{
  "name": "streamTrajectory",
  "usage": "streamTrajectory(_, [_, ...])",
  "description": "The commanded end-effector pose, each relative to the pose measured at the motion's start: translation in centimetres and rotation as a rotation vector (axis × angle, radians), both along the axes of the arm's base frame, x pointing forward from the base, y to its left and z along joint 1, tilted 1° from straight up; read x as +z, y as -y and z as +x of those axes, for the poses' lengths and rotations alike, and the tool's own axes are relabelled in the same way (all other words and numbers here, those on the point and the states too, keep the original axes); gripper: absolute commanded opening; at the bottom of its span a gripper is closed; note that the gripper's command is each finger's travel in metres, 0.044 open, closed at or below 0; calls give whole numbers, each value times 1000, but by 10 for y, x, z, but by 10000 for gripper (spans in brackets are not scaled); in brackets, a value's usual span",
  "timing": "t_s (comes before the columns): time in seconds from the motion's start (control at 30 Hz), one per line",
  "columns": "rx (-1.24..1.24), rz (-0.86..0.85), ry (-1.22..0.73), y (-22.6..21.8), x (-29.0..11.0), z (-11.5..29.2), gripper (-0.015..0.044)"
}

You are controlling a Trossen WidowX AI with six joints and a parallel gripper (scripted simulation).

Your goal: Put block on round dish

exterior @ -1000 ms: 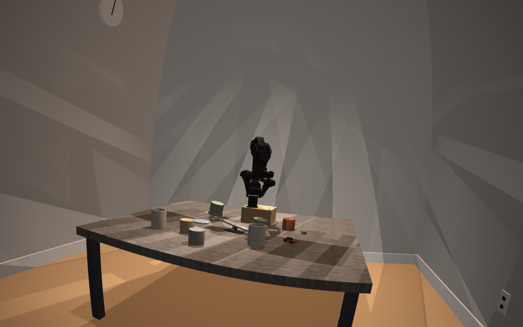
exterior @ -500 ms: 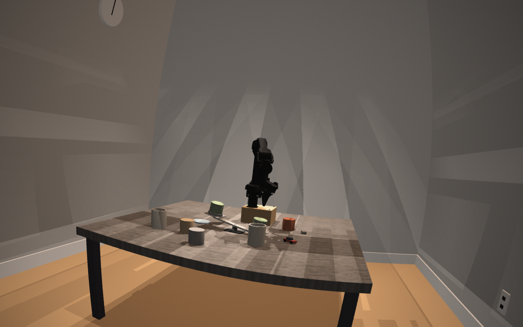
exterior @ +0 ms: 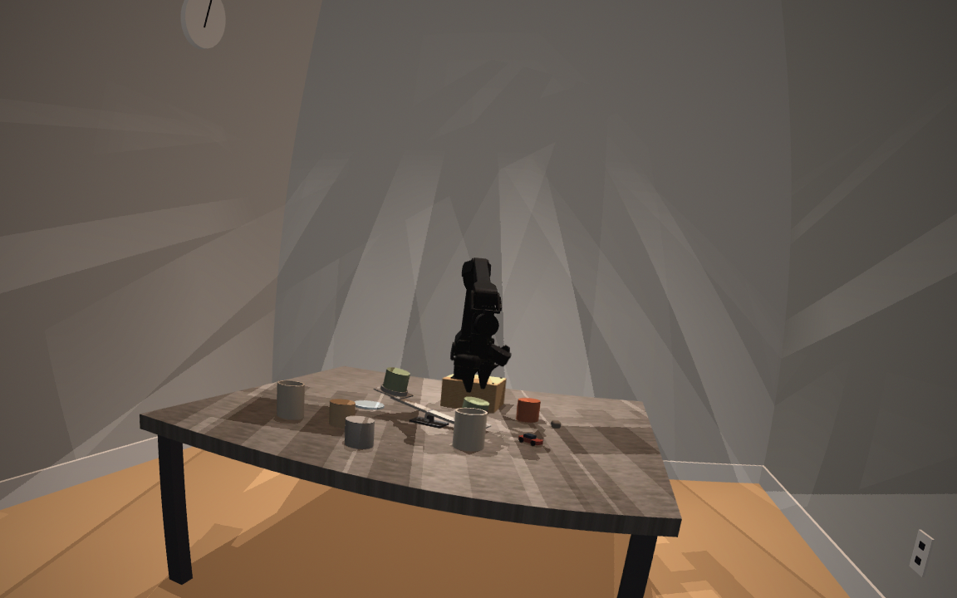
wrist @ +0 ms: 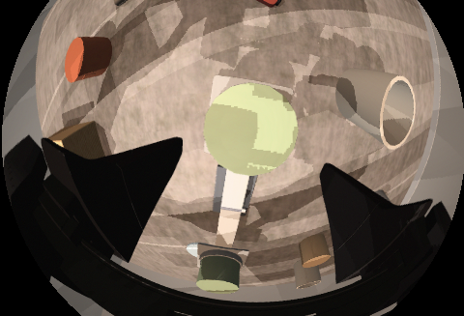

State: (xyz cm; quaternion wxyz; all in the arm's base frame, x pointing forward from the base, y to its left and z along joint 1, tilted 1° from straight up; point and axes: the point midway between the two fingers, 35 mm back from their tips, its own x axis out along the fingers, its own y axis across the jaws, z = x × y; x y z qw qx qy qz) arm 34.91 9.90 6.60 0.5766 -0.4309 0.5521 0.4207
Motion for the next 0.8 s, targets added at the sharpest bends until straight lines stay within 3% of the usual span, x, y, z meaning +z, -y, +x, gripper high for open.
streamTrajectory(0.0, [7, 0, -18, 0, -13, -2, 440])
streamTrajectory(0.77, [7, 0, -18, -1, -44, 0, 440])
